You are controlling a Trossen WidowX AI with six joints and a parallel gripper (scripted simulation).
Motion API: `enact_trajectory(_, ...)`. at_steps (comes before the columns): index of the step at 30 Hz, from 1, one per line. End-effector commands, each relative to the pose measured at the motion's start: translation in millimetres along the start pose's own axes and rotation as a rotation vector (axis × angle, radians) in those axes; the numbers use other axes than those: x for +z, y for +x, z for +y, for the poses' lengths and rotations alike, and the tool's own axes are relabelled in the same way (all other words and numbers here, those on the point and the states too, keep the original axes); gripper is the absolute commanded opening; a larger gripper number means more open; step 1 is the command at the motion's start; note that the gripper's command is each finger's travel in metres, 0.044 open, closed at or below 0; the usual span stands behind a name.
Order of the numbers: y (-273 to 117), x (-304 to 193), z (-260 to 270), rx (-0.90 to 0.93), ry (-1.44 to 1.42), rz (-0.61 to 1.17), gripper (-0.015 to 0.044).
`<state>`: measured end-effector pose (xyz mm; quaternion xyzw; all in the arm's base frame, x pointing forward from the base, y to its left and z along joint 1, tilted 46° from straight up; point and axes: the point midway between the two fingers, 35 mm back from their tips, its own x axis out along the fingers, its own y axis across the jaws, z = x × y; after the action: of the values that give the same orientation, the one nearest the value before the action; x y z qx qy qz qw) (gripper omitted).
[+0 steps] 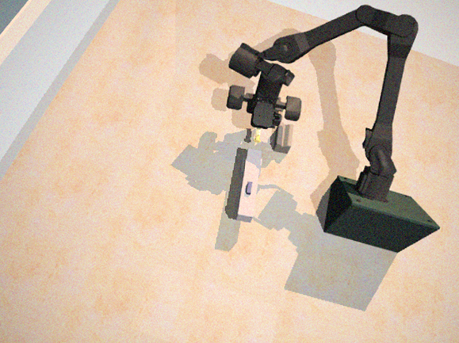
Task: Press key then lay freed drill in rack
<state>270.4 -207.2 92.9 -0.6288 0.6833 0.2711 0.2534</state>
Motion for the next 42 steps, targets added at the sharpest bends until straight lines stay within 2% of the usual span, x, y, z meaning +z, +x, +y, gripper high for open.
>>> enact_trajectory(1,-3,0,0,-0.001,0.004,0.002,0.0000)
enact_trajectory(42,-23,5,0,-0.001,0.004,0.001,0.0000)
